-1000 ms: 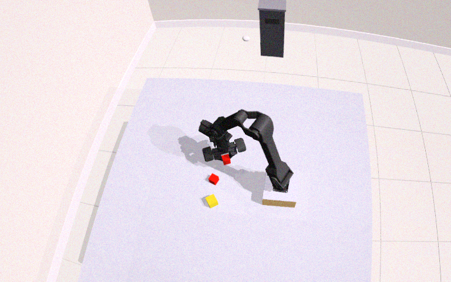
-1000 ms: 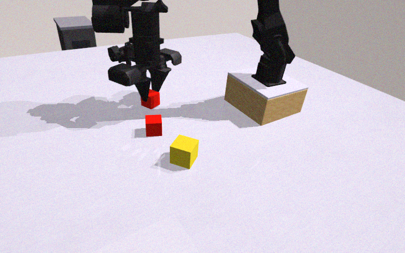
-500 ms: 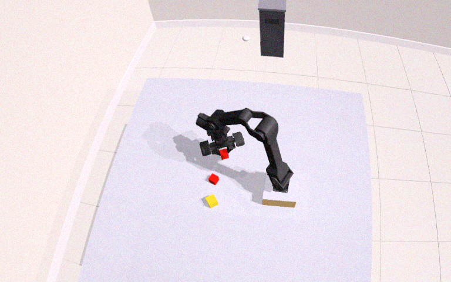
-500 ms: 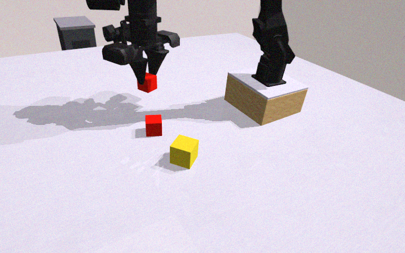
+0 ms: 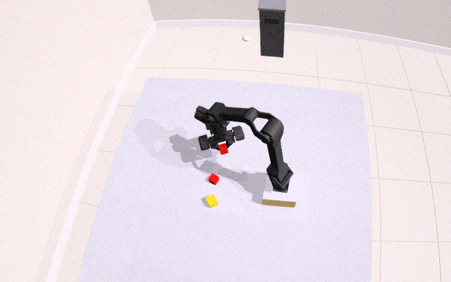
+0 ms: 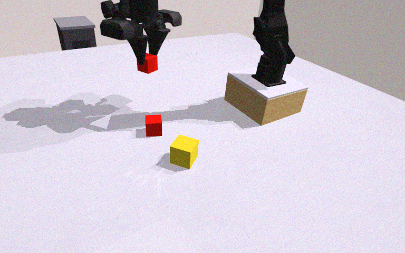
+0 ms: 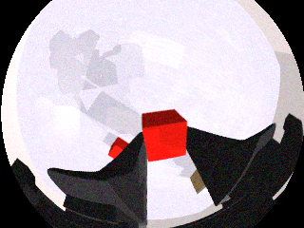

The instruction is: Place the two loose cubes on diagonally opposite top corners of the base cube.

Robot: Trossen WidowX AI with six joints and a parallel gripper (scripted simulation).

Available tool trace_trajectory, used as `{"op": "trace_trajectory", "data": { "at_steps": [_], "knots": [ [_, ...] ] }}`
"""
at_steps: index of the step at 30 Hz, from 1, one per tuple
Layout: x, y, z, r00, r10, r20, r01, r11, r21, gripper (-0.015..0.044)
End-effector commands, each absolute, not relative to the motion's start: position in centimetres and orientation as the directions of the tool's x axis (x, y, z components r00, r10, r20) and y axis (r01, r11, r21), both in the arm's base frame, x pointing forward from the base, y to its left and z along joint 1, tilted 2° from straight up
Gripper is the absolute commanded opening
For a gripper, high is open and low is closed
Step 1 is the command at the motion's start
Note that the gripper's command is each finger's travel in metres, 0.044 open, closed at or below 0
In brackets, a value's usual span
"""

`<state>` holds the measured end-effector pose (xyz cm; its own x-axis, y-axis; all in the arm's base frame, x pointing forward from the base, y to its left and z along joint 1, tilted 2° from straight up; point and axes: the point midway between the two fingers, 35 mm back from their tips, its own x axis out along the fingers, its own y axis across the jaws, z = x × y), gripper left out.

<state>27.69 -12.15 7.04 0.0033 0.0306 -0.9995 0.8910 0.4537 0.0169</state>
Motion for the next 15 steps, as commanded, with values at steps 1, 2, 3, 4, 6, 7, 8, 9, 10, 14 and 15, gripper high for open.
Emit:
{"op": "trace_trajectory", "data": {
  "at_steps": [1,2,3,4,6,7,8,9,10,14,15],
  "knots": [
    [27.7,-12.3,8.3,0.01,0.023,-1.0,0.891,0.454,0.019,0.0105],
    [27.7,-12.3,8.3,0.01,0.023,-1.0,0.891,0.454,0.019,0.0105],
    [27.7,-12.2,8.3,0.01,0.023,-1.0,0.888,0.46,0.019,0.0105],
    [27.8,-12.1,8.2,0.01,0.023,-1.0,0.878,0.478,0.02,0.0105],
    [28.0,-11.5,8.1,0.01,0.023,-1.0,0.839,0.543,0.021,0.0105],
    [28.1,-11.2,8.1,0.01,0.023,-1.0,0.816,0.577,0.022,0.0105],
    [28.3,-10.9,8.0,0.01,0.024,-1.0,0.792,0.61,0.022,0.0105],
    [28.4,-10.6,8.0,0.01,0.024,-1.0,0.766,0.643,0.023,0.0105],
    [28.5,-10.3,7.9,0.01,0.024,-1.0,0.739,0.674,0.024,0.0105],
    [28.9,-9.0,7.7,0.011,0.025,-1.0,0.618,0.786,0.026,0.0105],
    [29.0,-8.7,7.7,0.011,0.025,-1.0,0.585,0.811,0.026,0.0105]
  ]
}}
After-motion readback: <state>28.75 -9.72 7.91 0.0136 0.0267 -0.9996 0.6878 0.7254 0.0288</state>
